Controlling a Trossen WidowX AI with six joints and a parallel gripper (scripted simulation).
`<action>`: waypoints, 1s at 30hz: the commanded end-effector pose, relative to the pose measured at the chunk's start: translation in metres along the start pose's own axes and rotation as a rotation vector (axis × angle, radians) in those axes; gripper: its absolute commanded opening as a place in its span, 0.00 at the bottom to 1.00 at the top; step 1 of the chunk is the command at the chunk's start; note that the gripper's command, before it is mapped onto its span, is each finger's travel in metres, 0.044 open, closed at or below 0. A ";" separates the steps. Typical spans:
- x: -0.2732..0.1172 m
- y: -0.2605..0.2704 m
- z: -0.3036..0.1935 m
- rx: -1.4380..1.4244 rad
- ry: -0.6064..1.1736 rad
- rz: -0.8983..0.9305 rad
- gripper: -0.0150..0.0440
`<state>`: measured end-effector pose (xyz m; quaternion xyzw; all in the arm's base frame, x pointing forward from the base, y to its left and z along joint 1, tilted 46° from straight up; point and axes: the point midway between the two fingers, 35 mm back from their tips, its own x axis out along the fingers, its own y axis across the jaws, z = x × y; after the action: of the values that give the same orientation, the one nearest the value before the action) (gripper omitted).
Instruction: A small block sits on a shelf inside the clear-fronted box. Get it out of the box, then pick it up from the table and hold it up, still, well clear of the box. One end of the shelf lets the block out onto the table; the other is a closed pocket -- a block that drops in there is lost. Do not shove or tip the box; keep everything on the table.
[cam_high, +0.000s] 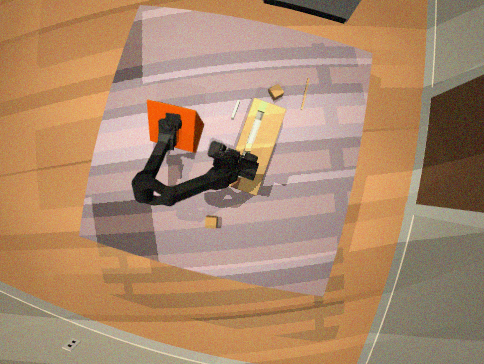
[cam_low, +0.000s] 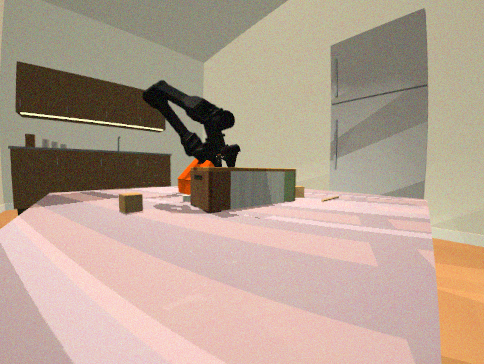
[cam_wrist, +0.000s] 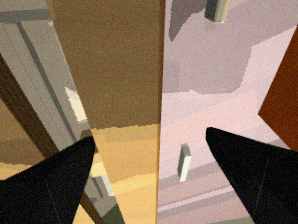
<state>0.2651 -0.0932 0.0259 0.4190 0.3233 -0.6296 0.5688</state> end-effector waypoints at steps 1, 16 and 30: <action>0.006 -0.001 0.002 -0.006 -0.003 -0.002 0.93; 0.019 -0.003 0.008 -0.003 -0.003 -0.002 0.93; 0.032 -0.004 -0.026 -0.004 -0.002 -0.004 0.93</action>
<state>0.2644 -0.0901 -0.0077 0.4154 0.3227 -0.6315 0.5697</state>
